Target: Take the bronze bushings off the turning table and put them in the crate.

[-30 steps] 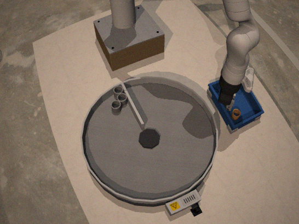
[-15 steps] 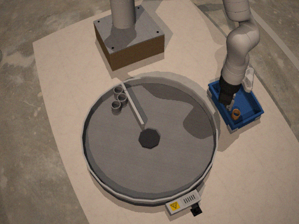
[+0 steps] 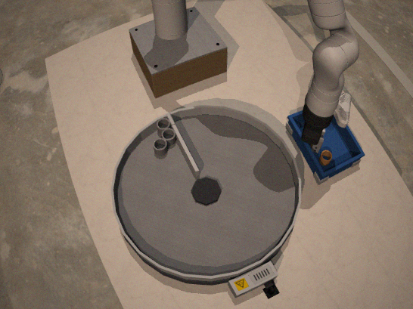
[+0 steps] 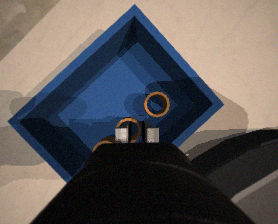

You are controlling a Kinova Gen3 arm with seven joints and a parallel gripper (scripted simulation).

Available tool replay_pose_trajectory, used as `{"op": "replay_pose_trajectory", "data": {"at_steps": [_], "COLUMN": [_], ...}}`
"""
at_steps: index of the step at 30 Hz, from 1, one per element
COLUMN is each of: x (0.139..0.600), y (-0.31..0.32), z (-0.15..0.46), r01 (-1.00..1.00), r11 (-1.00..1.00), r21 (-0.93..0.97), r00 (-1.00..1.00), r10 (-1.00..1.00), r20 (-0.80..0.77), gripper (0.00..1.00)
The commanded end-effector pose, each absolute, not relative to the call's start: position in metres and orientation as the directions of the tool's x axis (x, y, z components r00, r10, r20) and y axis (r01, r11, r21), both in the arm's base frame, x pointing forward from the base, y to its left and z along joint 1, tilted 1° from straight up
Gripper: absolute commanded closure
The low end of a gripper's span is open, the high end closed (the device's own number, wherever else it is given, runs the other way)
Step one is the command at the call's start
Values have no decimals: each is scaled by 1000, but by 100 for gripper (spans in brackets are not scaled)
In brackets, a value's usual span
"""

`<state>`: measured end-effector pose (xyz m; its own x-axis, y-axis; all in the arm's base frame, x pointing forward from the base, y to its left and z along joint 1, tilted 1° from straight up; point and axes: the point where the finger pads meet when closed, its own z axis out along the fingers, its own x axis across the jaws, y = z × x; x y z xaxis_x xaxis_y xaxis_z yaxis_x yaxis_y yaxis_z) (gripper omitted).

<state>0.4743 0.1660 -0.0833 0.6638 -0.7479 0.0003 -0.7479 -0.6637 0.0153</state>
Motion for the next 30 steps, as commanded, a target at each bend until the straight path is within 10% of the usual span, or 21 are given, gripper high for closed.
{"op": "replay_pose_trajectory", "data": {"at_steps": [1,30], "x": [476,476], "y": [167,166], "z": [-79,-71], "r01": [-748,-748], "r11": [-664,-664], "r21": [12,12], "r00": [664,664], "r10": [-748,-748], "r20": [2,2], "gripper": [58,58]}}
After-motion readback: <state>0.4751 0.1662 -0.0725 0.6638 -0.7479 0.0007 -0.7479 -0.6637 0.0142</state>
